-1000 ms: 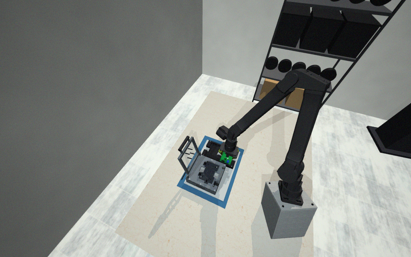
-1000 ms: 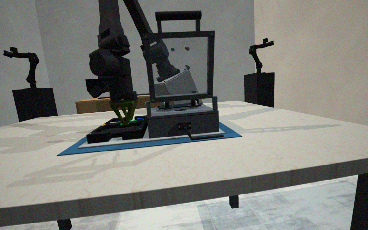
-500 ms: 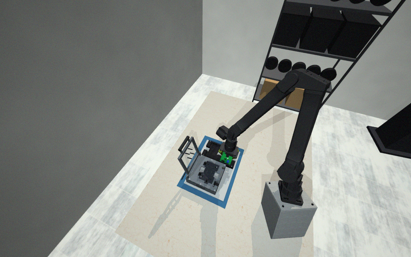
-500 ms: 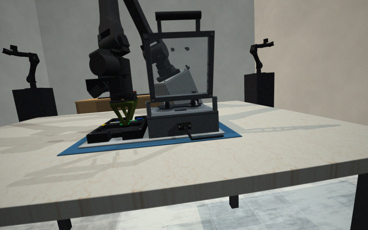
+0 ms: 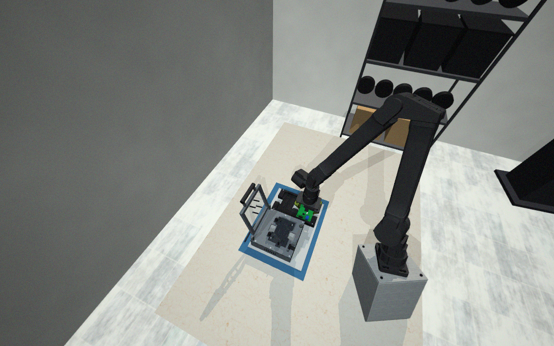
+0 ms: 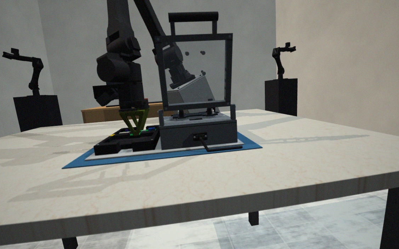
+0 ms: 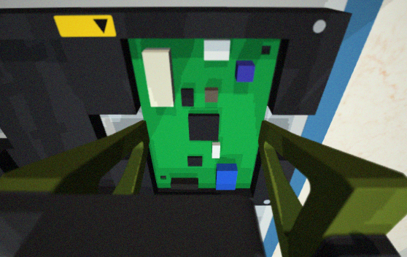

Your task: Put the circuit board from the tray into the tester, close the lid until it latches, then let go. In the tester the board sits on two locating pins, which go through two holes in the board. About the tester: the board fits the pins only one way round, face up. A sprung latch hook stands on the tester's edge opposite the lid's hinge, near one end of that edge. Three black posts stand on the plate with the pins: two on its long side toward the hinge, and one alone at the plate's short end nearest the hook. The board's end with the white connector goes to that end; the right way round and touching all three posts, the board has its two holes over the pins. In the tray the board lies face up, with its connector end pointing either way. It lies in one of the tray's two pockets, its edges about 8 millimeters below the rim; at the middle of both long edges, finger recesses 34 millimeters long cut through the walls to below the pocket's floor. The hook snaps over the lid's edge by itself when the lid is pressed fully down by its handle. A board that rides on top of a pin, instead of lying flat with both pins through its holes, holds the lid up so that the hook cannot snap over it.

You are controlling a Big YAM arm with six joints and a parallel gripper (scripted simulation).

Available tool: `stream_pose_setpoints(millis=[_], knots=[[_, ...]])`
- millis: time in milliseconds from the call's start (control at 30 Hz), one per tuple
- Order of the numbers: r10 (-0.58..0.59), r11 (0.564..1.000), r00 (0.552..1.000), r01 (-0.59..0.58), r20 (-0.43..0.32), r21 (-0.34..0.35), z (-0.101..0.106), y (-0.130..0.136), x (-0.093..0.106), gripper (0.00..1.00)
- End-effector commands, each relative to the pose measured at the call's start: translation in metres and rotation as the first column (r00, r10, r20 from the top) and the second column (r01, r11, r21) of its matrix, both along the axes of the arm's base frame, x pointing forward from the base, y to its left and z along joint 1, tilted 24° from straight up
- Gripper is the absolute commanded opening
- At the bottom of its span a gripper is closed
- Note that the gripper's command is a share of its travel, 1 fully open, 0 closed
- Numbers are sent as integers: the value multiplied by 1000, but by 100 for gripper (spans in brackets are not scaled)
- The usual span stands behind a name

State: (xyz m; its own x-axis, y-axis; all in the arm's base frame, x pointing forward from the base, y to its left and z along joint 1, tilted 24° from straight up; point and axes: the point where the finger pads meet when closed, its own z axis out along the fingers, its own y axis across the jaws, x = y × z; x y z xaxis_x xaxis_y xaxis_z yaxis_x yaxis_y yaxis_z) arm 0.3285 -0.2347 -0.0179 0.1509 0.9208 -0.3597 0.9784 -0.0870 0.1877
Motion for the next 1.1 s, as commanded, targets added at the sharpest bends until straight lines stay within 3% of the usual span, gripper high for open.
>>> stream_pose_setpoints(millis=[0, 1067], knots=[[-1, 1000, 1000, 1, 3, -6, -1, -6, -2, 72], [2, 1000, 1000, -2, 18, -13, 24, 4, 2, 72]])
